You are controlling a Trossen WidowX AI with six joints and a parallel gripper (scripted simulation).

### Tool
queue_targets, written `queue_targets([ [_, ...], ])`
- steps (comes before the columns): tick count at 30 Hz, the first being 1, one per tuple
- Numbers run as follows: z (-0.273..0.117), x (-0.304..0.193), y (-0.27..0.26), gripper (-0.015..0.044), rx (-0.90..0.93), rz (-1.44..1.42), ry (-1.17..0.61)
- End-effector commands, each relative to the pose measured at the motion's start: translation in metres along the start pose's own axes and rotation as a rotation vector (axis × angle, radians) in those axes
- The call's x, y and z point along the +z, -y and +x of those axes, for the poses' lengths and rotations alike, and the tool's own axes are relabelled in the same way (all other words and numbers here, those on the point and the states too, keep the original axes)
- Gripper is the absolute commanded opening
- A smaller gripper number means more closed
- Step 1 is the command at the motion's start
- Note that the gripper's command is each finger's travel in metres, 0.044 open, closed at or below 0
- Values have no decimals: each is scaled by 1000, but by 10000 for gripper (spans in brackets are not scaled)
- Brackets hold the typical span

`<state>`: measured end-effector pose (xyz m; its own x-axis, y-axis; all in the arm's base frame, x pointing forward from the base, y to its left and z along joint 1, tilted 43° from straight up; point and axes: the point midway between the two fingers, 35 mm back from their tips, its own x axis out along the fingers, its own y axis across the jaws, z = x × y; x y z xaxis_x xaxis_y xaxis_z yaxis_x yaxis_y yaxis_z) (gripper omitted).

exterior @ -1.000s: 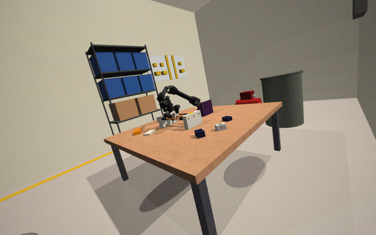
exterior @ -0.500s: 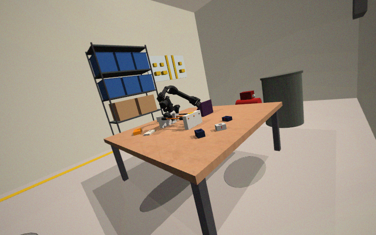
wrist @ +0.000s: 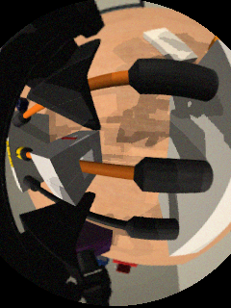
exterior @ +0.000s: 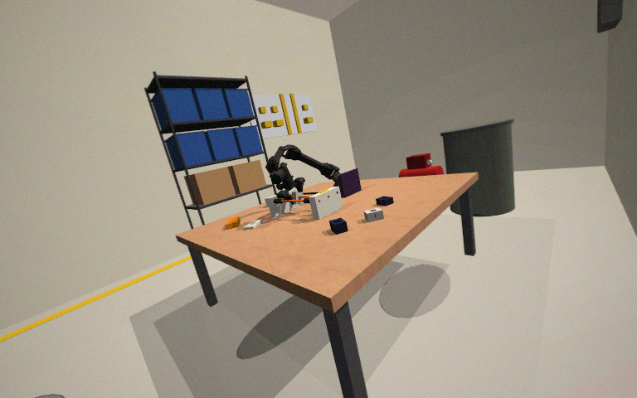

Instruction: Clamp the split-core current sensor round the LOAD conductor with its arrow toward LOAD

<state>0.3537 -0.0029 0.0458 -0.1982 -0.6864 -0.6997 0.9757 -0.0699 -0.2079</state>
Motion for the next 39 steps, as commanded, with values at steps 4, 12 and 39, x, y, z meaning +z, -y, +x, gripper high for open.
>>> queue_targets([
  [4, 0, 0, 0, 265, 1, 0, 0],
  [12, 0, 0, 0, 265, 1, 0, 0],
  [39, -1, -1, 0, 7, 54, -2, -3],
])
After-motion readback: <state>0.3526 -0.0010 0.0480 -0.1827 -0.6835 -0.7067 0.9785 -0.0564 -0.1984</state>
